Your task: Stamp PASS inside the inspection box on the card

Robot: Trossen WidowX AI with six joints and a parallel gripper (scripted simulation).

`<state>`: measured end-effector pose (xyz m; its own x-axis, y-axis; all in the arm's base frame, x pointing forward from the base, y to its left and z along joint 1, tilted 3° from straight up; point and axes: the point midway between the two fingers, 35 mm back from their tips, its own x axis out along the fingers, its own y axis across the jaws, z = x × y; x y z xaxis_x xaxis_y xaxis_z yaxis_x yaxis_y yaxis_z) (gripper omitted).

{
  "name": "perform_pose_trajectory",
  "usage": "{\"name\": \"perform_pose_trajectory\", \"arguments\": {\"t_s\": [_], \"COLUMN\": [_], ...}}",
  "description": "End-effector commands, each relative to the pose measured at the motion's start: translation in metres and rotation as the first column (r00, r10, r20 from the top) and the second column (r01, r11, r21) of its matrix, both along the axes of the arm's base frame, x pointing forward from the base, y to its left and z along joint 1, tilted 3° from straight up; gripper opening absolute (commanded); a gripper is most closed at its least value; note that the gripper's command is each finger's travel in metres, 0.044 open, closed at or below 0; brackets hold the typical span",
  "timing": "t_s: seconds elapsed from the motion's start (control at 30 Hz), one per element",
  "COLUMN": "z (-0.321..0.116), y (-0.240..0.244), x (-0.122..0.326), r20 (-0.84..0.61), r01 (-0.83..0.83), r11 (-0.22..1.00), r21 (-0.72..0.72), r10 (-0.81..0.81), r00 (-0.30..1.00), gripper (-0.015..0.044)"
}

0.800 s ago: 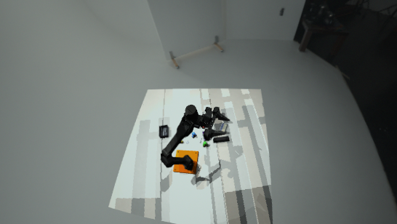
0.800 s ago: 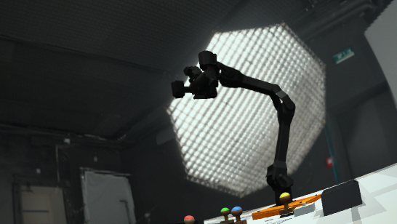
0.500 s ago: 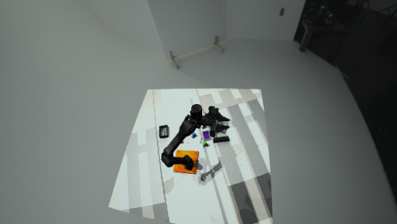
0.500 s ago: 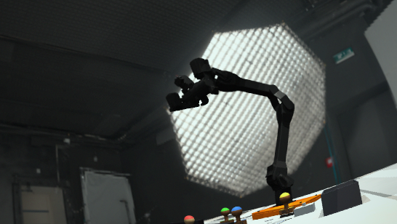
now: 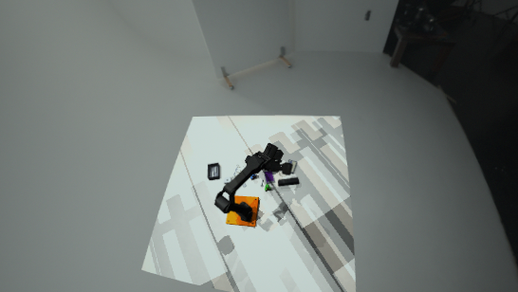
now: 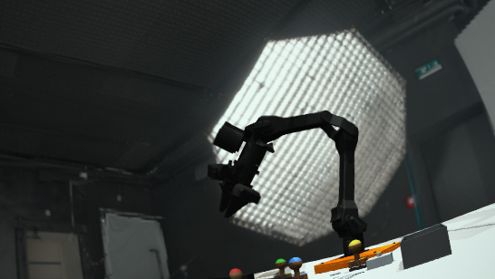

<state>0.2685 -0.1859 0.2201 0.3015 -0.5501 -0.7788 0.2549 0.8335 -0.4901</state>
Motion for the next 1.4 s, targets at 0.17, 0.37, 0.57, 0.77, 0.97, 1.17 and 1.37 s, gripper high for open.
{"name": "perform_pose_trajectory", "arguments": {"t_s": [0.17,0.37,0.57,0.77,0.97,1.17,1.37], "z": [-0.103,-0.113,-0.114,-0.122,-0.132,-0.142,-0.152], "y": [0.093,0.104,0.104,0.104,0.104,0.103,0.103], "x": [-0.047,-0.053,-0.053,-0.052,-0.051,-0.050,-0.049], "r20": [-0.280,-0.297,-0.297,-0.297,-0.297,-0.297,-0.297], "r01": [-0.184,-0.180,-0.180,-0.180,-0.181,-0.181,-0.181], "r11": [0.847,0.799,0.799,0.799,0.799,0.799,0.799], "r21": [0.498,0.573,0.573,0.573,0.573,0.573,0.573], "r10": [0.359,0.408,0.408,0.408,0.408,0.408,0.408], "r00": [0.890,0.863,0.863,0.863,0.863,0.863,0.863], "gripper": [0.0222,0.0222,0.0222,0.0222,0.0222,0.0222,0.0222]}}
